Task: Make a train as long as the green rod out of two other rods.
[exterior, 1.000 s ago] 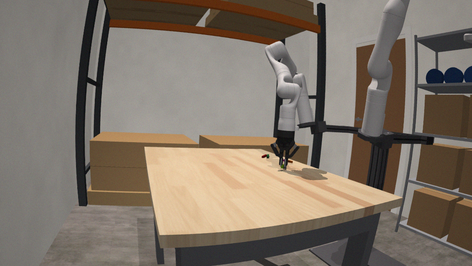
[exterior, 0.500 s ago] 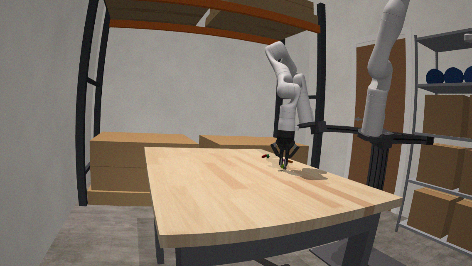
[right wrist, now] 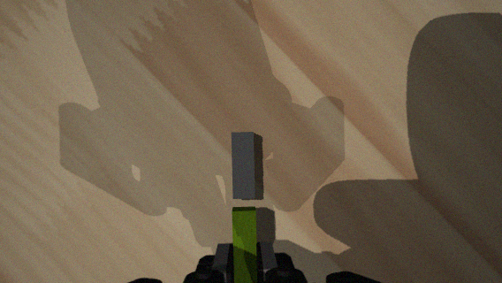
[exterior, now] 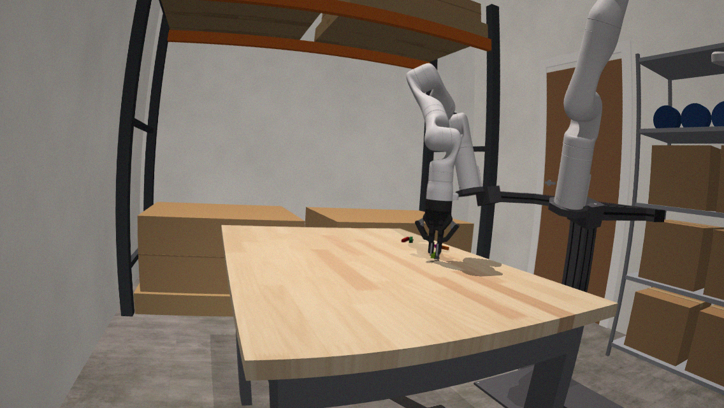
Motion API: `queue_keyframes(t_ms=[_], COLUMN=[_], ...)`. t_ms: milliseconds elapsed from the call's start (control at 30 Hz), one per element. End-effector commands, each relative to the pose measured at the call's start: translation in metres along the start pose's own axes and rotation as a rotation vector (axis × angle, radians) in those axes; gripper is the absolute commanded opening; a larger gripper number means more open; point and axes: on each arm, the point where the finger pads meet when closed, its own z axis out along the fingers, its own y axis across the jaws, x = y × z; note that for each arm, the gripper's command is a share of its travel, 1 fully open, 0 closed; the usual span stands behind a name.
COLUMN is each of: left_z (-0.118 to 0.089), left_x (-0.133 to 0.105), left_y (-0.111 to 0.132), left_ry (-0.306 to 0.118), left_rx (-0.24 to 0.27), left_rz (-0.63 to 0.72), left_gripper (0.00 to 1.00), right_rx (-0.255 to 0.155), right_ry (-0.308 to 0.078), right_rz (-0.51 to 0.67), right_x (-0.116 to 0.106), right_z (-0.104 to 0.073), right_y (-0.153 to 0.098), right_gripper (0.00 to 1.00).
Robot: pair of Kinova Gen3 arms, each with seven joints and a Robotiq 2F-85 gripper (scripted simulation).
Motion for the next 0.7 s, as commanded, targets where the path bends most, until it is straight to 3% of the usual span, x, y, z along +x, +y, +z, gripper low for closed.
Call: queue_keyframes(t_ms=[0, 667], left_z=[-0.001, -0.001], left_x=[0.000, 0.000], left_y=[0.000, 0.000], left_ry=[-0.002, -0.002], left_rx=[0.000, 0.000], left_rz=[0.000, 0.000], left_gripper=[1.000, 1.000], right_rx=[0.000, 0.000], right_ry=[-0.002, -0.002], right_rz=[0.000, 0.000], right_x=[-0.001, -0.001], right_z=[-0.001, 0.009], right_y=[0.000, 0.000], right_gripper=[0.175, 0.175])
